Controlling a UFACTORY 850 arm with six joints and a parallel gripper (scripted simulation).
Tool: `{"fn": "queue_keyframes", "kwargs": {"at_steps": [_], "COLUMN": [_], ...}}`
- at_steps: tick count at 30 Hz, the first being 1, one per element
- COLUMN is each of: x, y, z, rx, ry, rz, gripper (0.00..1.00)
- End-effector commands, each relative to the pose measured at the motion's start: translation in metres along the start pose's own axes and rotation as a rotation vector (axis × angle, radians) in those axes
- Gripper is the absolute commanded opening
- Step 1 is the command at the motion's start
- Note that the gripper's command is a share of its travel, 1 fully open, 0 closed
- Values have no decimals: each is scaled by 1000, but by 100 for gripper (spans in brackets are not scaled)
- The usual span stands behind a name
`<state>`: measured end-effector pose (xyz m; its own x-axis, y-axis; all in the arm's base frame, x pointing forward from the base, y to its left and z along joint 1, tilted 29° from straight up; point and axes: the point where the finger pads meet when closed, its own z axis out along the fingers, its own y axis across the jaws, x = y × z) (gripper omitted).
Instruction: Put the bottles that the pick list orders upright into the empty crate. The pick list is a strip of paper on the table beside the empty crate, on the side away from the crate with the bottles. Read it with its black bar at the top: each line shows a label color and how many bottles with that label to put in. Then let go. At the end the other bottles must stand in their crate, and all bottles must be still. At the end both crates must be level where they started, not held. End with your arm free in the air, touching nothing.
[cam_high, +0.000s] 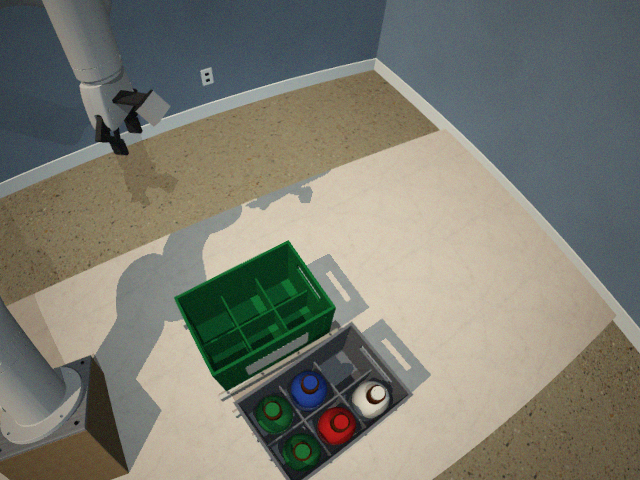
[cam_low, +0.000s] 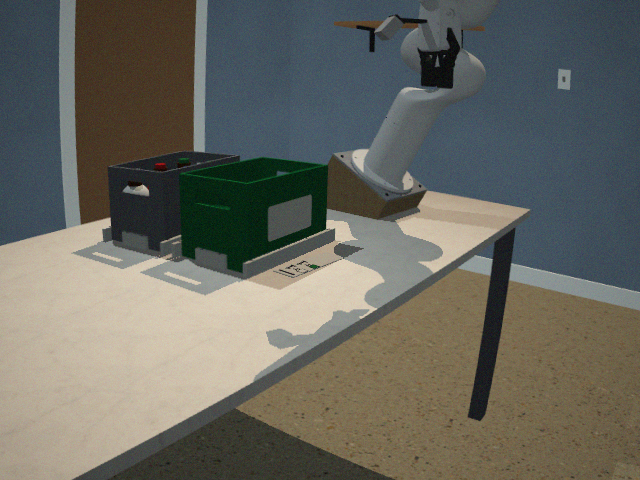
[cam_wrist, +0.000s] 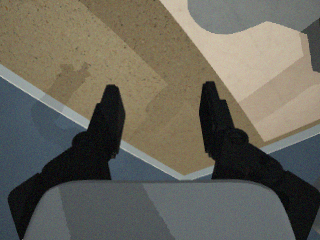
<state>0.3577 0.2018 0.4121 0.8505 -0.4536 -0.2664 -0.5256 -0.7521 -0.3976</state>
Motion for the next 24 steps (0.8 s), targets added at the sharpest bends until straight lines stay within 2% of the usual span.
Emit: {"fn": "queue_keyframes", "kwargs": {"at_steps": [1, 9, 24], "x": [0, 0, 47], "y": [-1, -1, -12], "z": [-1, -1, 43], "rx": [1, 1, -1], "ry": [1, 1, 2], "rz": [-1, -1, -409], "gripper": [65, 65, 65]}}
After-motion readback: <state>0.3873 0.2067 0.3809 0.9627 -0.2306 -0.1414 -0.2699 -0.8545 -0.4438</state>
